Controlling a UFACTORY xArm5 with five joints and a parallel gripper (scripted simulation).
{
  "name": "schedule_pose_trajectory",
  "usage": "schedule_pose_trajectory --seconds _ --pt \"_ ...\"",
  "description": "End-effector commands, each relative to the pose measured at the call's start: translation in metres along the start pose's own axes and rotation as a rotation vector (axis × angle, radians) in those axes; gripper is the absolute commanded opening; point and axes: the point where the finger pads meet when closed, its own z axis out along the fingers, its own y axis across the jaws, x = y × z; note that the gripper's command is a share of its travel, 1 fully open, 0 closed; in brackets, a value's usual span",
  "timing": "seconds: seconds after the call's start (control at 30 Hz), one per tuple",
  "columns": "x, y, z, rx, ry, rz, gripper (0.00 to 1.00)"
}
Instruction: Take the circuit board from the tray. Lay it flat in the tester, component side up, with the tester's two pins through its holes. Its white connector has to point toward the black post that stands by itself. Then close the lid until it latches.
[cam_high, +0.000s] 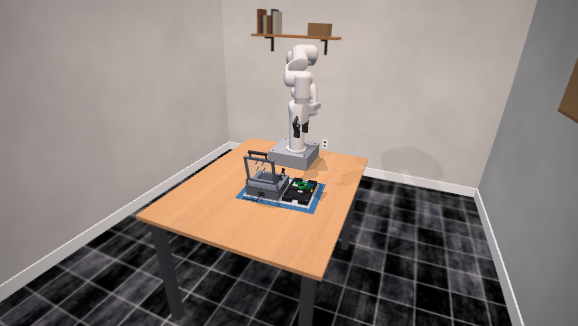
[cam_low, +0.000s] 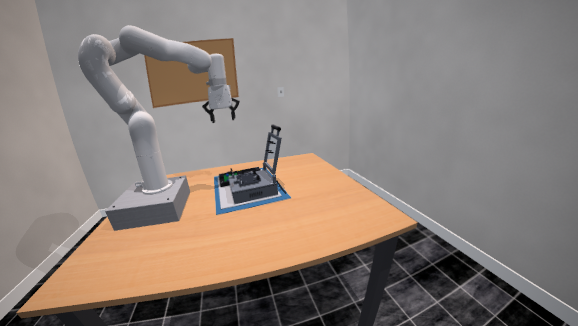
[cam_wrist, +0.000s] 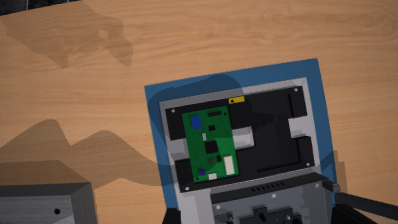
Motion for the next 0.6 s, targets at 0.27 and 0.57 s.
schedule_pose_trajectory --seconds 0.27,0.57 --pt "0.0225 -0.0085 -0.0019 0.026 -0.011 -0.186 1.00" --pt "0.0225 -0.0085 -0.0019 0.026 -0.011 -0.186 1.00"
